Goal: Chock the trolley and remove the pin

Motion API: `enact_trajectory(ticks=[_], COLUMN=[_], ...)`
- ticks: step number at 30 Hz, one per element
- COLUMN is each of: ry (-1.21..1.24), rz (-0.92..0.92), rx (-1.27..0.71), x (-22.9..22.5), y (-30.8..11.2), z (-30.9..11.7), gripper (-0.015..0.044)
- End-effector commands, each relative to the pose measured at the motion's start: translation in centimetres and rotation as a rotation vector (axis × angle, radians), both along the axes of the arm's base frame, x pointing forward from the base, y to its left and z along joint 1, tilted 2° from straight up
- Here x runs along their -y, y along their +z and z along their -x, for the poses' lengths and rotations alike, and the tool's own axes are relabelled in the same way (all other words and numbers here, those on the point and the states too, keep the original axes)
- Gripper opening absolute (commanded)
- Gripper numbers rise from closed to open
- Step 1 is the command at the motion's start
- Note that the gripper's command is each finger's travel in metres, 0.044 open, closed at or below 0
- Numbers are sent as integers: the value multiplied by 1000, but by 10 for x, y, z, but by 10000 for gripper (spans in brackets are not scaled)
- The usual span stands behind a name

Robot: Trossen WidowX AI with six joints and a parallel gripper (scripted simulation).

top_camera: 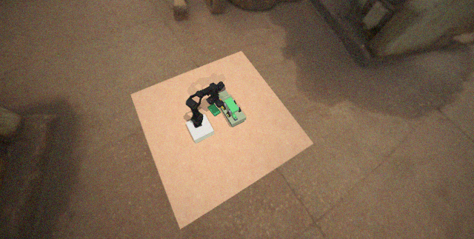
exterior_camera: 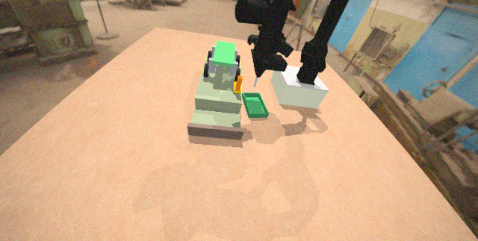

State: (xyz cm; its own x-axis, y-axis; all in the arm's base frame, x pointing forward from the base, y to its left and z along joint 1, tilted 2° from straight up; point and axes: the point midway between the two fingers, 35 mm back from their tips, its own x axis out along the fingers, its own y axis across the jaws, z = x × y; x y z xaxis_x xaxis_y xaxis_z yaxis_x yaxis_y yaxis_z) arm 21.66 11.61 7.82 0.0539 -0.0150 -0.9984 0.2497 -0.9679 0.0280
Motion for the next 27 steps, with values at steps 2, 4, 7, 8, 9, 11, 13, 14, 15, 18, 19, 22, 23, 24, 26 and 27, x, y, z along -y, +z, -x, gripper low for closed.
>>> enact_trajectory(ticks=[2,4,7,8,9,11,13,14,15,18,19,22,23,24,26,27], ry=[0,0,0,0,0,1,2,3,4,7,7,7,7,7,7,7], rz=[-4,-3,-3,-3,-7,-29,-70,-93,-115,-163,-166,-171,-171,-171,-172,-172], rx=[-2,-2,-3,-3,-4,-11,-23,-29,-34,-43,-43,-44,-44,-44,-44,-44], x=[1,2,2,2,2,2,1,0,-1,-5,-6,-10,-11,-13,-16,-17], y=[-10,-14,-16,-16,-16,-19,-24,-27,-30,-40,-43,-52,-55,-58,-63,-66], z=[14,19,20,20,20,20,20,20,20,20,20,21,21,21,22,22], gripper=[0,0,0,0,0,0,0,0,0,0,0,0,0,0,0,0])
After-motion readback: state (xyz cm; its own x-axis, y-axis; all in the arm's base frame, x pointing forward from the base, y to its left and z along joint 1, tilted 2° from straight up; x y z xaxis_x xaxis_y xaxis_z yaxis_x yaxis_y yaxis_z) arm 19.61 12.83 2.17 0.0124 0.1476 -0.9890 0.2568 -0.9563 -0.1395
